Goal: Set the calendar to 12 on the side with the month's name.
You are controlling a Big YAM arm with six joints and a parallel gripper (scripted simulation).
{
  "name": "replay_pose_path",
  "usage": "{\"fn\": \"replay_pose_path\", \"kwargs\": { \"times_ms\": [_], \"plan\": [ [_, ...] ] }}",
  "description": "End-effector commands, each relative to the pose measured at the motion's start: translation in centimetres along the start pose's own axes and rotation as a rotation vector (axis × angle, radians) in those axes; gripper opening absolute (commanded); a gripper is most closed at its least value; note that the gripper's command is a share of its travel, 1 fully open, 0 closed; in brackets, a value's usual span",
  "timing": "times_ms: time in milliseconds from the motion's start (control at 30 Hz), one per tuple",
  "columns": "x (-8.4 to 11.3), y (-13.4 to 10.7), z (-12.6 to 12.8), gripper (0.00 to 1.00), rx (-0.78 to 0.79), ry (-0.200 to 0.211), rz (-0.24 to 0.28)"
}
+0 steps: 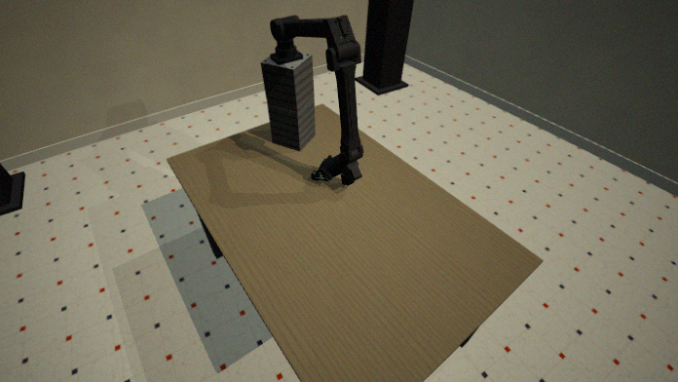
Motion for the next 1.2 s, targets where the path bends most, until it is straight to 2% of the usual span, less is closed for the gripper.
{"fn": "replay_pose_path", "kwargs": {
  "times_ms": [0,667,700,1167],
  "plan": [
    [0.44,0.20,-1.00,0.44,-0.011,0.004,-0.017],
    [0.44,0.20,-1.00,0.44,-0.011,0.004,-0.017],
    [0.44,0.20,-1.00,0.25,-0.011,0.004,-0.017],
    [0.44,0.20,-1.00,0.25,-0.012,0.004,-0.017]
  ]
}}
Point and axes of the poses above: the point where the finger pads meet when closed, its own x axis back along the fingers, its own z axis across the jaws, y = z × x, the point moved 4 cm from there along x, back along the fingers, and after that the axes turned 11 degrees about -x, right-handed, at the moved point
